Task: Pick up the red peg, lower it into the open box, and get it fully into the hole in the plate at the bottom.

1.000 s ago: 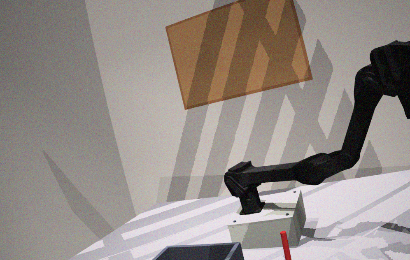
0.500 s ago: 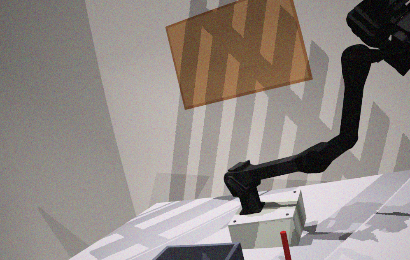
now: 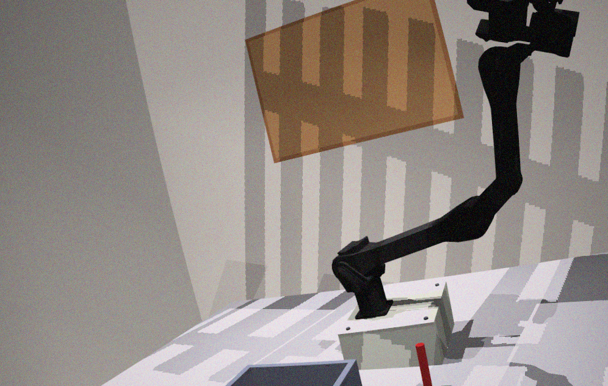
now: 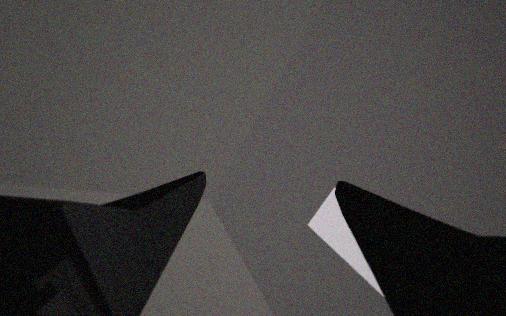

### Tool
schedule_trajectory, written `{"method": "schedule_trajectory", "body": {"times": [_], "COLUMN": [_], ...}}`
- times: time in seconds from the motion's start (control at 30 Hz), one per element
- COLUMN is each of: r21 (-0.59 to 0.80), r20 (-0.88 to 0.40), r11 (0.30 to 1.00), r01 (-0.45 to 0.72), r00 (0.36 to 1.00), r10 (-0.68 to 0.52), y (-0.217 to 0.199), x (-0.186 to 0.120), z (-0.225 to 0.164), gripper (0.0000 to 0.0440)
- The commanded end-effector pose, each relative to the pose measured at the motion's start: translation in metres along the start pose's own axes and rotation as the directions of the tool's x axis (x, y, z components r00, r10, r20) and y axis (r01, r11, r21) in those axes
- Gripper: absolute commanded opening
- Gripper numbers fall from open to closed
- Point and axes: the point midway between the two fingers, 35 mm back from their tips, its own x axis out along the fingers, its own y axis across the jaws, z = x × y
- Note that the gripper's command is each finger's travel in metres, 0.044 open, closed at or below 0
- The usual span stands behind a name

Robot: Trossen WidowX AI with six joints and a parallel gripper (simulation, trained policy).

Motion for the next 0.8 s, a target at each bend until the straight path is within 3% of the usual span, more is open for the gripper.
{"method": "schedule_trajectory", "body": {"times": [0.0, 0.37, 0.77], "r21": [0.106, 0.384, 0.603], "r20": [-0.070, -0.289, -0.511], "r11": [0.994, 0.909, 0.726], "r01": [0.033, 0.161, 0.330], "r00": [0.997, 0.956, 0.859], "r10": [-0.026, -0.047, 0.033], "y": [-0.010, -0.023, -0.005], "x": [-0.003, -0.022, -0.053], "z": [-0.035, -0.138, -0.248], "gripper": [0.0440, 0.0440, 0.0440]}}
